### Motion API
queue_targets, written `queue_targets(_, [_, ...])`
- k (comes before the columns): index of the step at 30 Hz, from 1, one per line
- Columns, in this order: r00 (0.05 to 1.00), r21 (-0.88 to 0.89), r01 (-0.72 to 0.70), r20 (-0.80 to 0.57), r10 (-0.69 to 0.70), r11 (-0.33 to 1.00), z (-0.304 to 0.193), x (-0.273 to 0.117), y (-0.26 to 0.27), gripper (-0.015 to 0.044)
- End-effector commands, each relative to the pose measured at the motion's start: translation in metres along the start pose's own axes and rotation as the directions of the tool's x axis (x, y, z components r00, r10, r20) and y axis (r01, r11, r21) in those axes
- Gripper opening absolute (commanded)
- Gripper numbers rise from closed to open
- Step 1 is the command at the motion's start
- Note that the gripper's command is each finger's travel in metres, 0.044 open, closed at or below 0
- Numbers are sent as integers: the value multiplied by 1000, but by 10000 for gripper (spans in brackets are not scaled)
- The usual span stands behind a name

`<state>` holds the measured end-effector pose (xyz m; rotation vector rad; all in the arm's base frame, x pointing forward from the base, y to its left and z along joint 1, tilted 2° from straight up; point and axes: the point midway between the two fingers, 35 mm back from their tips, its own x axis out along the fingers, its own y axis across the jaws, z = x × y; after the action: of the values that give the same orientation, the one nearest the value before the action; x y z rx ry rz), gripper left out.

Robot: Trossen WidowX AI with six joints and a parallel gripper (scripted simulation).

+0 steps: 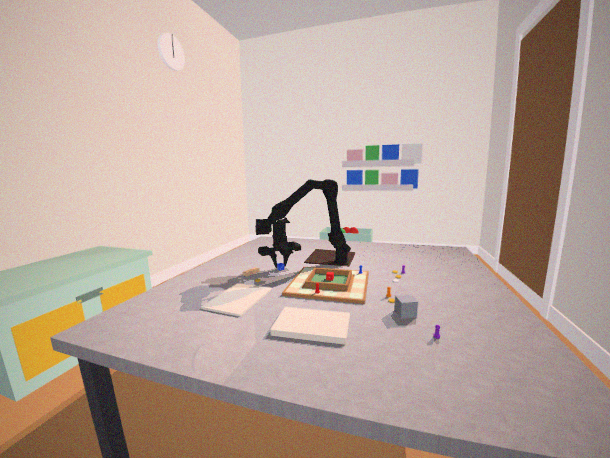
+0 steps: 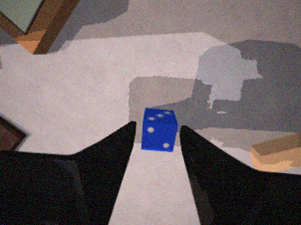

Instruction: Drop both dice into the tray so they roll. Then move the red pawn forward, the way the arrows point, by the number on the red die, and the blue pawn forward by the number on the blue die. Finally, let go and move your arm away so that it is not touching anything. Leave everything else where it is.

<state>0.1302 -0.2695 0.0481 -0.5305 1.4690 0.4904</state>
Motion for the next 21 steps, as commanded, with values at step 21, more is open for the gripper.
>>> queue_targets(21, [999, 41, 42, -4, -42, 998, -8, -44, -10, 0])
